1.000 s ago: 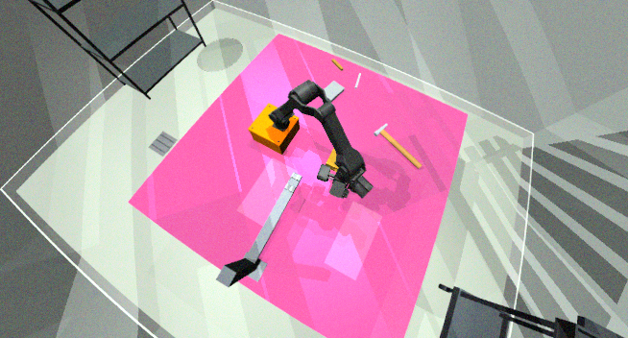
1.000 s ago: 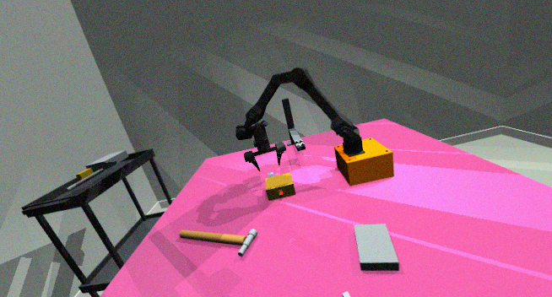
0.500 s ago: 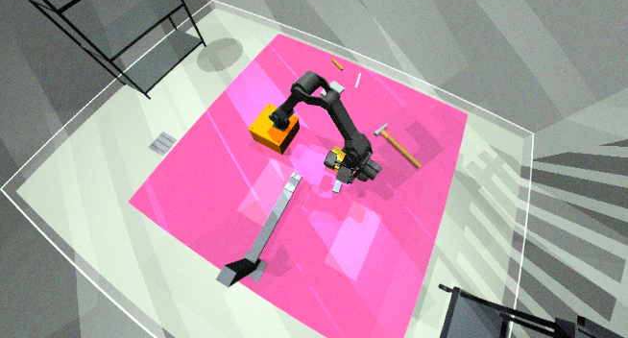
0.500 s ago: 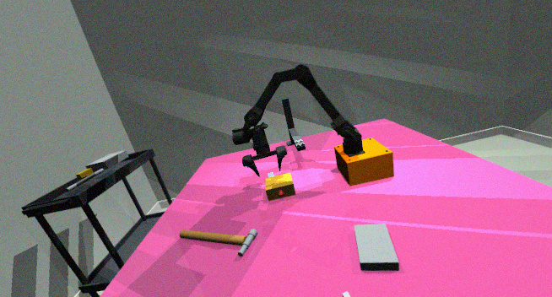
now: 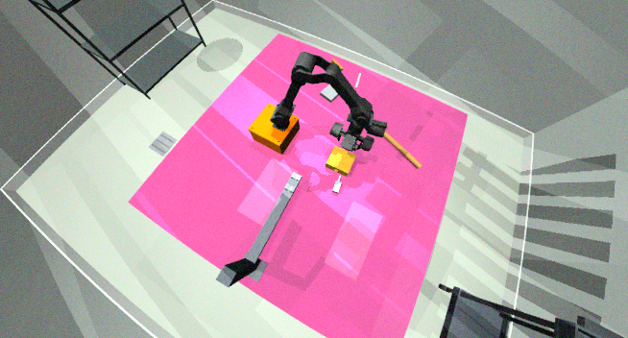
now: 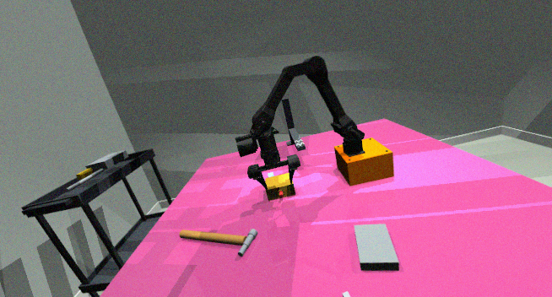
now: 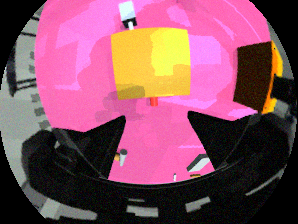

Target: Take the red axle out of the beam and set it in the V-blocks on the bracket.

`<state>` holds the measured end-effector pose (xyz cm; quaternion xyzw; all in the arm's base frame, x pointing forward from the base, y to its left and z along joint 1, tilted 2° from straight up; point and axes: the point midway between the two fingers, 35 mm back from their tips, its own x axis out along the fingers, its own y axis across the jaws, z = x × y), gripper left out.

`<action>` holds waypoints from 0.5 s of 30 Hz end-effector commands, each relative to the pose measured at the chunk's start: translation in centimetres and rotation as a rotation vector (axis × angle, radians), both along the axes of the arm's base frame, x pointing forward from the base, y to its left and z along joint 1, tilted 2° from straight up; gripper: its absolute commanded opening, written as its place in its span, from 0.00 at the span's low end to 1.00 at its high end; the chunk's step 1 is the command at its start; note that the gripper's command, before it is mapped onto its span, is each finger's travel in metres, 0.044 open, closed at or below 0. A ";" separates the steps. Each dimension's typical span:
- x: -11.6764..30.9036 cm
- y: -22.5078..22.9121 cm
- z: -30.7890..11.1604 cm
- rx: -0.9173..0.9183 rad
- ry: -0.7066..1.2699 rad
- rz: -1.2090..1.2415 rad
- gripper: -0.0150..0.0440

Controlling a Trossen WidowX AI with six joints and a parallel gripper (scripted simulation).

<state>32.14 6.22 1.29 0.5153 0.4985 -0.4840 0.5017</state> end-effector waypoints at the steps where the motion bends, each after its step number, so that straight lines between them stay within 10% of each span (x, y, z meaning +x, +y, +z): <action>1: 0.0 0.2 0.2 0.002 -0.012 -0.008 1.00; 15: 0.2 0.2 -2.0 0.002 -0.012 -0.008 1.00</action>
